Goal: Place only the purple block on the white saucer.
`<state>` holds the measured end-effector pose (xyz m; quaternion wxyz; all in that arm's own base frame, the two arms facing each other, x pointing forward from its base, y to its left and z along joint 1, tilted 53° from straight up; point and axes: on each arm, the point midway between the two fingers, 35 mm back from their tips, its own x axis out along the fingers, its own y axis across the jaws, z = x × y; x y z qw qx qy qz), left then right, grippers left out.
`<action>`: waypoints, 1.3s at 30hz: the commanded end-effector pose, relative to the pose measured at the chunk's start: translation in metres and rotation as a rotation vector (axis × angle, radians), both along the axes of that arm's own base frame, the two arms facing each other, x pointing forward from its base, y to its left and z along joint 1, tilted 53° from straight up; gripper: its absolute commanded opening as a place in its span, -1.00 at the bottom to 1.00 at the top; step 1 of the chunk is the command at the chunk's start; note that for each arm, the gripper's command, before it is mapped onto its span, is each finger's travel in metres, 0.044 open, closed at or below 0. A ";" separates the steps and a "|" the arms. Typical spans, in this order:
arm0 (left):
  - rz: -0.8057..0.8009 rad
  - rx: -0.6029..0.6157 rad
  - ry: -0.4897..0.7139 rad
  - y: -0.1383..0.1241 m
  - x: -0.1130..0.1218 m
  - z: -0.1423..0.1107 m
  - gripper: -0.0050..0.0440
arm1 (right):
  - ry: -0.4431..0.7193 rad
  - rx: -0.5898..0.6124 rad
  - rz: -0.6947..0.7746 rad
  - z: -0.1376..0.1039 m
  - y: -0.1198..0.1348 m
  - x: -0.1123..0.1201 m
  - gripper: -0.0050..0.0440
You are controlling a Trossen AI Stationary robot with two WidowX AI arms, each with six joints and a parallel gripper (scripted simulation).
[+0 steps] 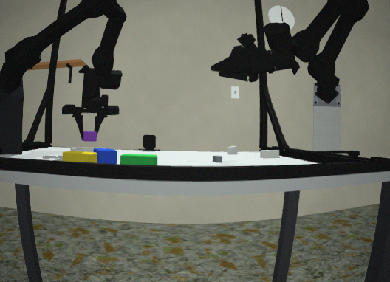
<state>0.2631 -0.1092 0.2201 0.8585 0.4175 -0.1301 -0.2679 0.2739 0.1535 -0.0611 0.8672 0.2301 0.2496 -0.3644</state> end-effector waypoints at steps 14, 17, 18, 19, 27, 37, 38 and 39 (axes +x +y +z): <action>-0.004 0.003 -0.004 0.000 0.000 0.000 0.84 | 0.005 -0.009 0.005 -0.004 -0.005 0.001 -0.80; -0.004 0.003 -0.004 0.000 0.000 0.000 0.84 | 0.005 -0.009 0.005 -0.004 -0.005 0.001 -0.80; -0.004 0.003 -0.004 0.000 0.000 0.000 0.84 | 0.005 -0.009 0.005 -0.004 -0.005 0.001 -0.80; -0.004 0.003 -0.004 0.000 0.000 0.000 0.84 | 0.005 -0.009 0.005 -0.005 -0.005 0.002 -0.80; -0.004 0.003 -0.004 0.000 0.000 0.000 0.84 | 0.007 -0.008 0.005 -0.012 -0.010 0.009 -0.80; -0.004 0.003 -0.004 0.000 0.000 0.000 0.84 | 0.007 -0.007 0.005 -0.021 -0.018 0.018 -0.80; -0.004 0.003 -0.004 0.000 0.000 0.000 0.84 | 0.007 -0.007 0.005 -0.022 -0.019 0.019 -0.80; -0.004 0.003 -0.004 0.000 0.000 0.000 0.84 | 0.007 -0.007 0.005 -0.023 -0.020 0.020 -0.80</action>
